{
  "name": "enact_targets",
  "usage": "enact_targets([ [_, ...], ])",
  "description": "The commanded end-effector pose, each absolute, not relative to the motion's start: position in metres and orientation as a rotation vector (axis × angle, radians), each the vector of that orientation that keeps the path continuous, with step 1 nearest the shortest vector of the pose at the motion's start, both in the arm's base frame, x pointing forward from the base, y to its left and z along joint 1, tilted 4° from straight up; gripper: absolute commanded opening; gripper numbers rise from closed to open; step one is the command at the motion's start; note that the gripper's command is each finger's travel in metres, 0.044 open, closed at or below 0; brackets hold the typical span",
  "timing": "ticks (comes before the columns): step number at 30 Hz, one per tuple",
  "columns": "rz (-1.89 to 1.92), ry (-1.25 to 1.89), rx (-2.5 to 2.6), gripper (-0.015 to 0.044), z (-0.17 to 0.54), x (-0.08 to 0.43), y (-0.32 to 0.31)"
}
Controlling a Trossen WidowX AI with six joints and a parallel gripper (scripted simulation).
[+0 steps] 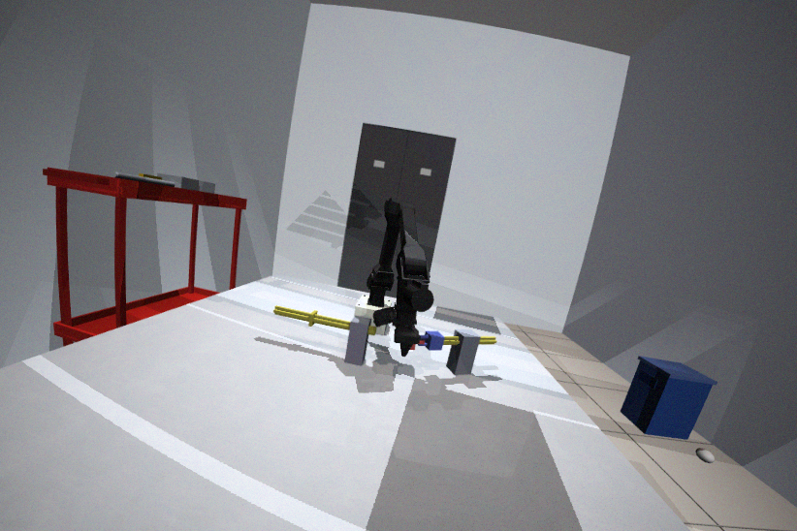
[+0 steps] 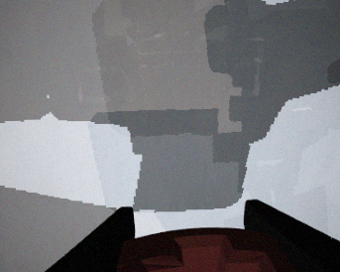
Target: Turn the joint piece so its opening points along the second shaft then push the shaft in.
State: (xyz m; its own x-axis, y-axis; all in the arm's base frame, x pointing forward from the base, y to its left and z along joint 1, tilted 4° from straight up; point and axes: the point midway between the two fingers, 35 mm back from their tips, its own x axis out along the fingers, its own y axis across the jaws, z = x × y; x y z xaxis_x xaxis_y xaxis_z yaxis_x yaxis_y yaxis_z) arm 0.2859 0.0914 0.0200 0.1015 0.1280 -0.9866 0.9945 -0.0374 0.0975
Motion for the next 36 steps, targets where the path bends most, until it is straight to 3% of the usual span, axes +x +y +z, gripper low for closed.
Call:
enact_targets([
  [1, -1.098, 1.210, 1.375, 0.0182, 0.0196, 0.2859, 0.0912],
  [33, -1.098, 1.210, 1.375, 0.0182, 0.0196, 0.2859, 0.0912],
  [36, -1.093, 1.213, 1.373, 0.0147, 0.0200, 0.2859, 0.0914],
])
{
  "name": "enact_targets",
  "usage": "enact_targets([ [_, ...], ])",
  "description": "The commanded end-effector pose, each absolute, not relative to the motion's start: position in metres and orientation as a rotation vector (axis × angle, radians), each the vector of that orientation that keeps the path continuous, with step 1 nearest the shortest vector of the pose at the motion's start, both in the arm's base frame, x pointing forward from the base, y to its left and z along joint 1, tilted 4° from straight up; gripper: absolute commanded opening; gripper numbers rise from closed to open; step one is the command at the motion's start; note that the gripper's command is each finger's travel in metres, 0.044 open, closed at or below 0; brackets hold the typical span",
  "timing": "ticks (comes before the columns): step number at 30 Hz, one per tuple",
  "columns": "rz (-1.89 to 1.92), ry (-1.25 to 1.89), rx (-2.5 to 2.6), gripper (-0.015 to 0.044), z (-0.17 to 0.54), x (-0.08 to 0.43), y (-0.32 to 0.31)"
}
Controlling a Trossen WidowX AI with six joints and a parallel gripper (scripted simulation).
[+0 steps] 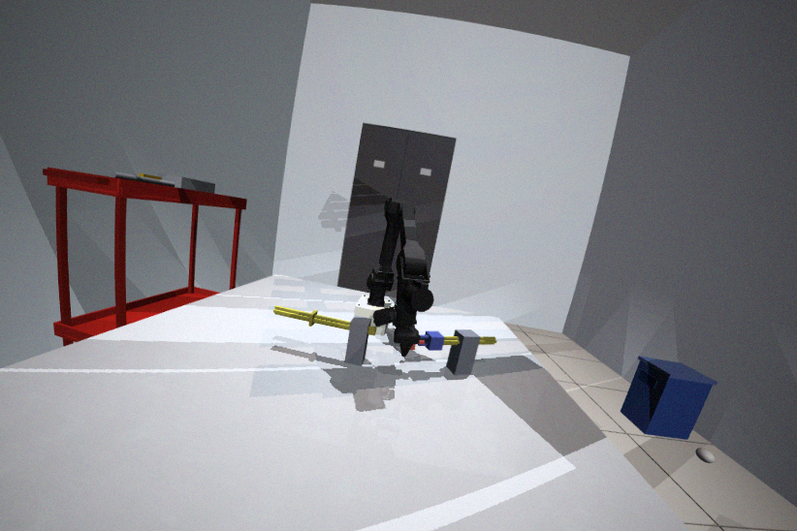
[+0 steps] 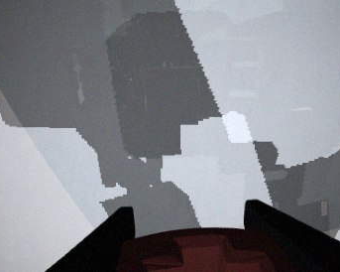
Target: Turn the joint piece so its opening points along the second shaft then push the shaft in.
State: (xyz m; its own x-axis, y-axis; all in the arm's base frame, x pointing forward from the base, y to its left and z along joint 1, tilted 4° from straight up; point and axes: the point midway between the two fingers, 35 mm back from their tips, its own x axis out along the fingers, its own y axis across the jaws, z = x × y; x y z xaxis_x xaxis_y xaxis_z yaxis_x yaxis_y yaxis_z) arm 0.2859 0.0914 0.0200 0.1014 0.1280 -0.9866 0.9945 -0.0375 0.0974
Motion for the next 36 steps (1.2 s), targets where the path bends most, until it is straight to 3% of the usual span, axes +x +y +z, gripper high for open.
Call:
enact_targets([
  [1, -1.093, 1.213, 1.373, 0.0147, 0.0200, 0.2859, 0.0914],
  [4, -1.093, 1.213, 1.373, 0.0147, 0.0200, 0.2859, 0.0914],
  [10, -1.093, 1.213, 1.373, 0.0000, 0.0200, 0.2859, 0.0914],
  [36, -1.208, 1.100, 1.350, 0.0000, 0.0251, 0.2819, 0.0909],
])
